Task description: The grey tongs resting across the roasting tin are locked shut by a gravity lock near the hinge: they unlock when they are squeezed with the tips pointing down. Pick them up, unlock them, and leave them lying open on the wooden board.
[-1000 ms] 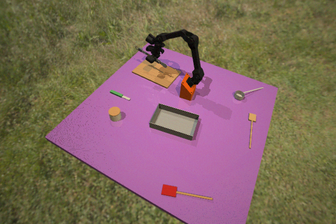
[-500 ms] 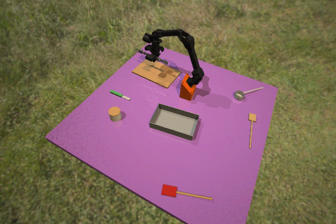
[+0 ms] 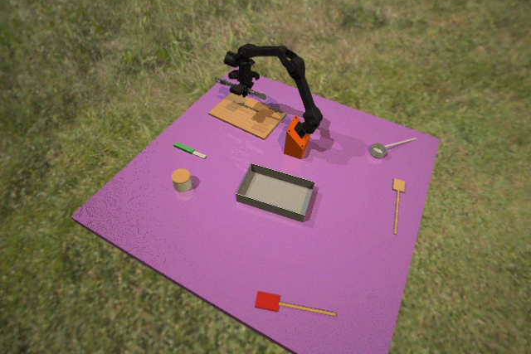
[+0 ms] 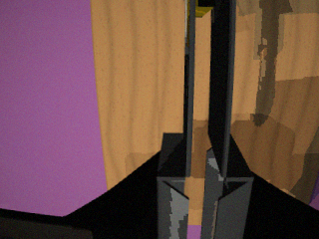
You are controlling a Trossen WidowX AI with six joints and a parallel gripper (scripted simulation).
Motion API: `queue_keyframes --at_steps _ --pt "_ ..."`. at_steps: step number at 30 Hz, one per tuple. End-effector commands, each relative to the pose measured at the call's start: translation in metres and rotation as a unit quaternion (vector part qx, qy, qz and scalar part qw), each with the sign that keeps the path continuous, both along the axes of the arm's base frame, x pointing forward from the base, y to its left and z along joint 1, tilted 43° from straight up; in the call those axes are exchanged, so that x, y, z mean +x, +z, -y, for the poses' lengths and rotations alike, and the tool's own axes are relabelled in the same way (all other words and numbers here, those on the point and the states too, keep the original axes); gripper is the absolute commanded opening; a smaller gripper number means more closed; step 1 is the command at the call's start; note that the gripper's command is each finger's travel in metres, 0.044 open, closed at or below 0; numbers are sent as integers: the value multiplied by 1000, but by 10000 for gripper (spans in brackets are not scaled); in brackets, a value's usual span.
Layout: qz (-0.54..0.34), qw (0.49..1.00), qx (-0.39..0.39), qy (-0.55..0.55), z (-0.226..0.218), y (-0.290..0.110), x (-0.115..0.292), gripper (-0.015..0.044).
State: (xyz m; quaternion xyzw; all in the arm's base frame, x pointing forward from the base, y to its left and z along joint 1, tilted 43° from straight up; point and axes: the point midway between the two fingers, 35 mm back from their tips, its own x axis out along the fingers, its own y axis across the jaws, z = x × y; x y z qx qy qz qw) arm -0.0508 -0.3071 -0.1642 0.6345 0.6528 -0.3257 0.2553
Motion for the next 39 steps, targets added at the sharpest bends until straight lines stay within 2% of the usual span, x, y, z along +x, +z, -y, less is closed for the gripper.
queue_keyframes --at_steps 1,39 --pt "-3 1000 -4 1 2 -1 0 -150" --pt "-4 1000 -5 1 -35 -50 -6 -150"
